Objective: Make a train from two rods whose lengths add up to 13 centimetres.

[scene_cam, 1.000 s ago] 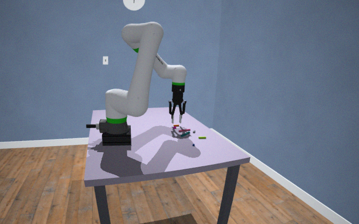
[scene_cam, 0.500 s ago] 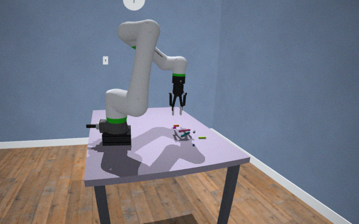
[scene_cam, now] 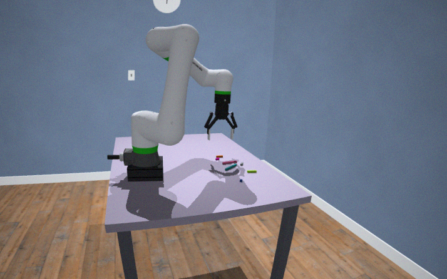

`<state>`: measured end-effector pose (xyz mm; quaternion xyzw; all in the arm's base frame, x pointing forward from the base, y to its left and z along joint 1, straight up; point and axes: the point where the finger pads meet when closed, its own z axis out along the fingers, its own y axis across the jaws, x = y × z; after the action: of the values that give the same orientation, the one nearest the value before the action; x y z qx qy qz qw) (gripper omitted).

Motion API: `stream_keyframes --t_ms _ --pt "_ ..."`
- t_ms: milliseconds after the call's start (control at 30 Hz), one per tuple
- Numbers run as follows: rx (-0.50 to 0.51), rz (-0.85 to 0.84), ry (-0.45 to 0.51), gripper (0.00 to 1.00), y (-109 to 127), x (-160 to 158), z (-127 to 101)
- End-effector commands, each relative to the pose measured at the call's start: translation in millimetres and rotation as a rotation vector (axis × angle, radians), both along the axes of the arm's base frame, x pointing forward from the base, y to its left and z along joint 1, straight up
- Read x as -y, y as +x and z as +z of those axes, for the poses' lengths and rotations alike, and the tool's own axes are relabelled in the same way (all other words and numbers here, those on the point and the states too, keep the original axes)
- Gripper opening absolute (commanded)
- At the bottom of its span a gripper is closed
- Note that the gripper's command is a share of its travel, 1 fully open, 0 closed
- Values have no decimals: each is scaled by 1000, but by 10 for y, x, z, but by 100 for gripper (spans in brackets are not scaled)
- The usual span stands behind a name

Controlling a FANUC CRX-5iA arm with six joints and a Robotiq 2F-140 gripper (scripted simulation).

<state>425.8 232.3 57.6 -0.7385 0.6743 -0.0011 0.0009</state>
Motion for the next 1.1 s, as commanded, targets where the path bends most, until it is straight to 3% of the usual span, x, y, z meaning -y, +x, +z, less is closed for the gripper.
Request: stream_keyframes --t_ms 0,367,1067 --pt "0 0 0 100 2 -1 2" --pt "0 -29 0 100 12 20 -2" --pt "0 -774 3 100 234 566 -110"
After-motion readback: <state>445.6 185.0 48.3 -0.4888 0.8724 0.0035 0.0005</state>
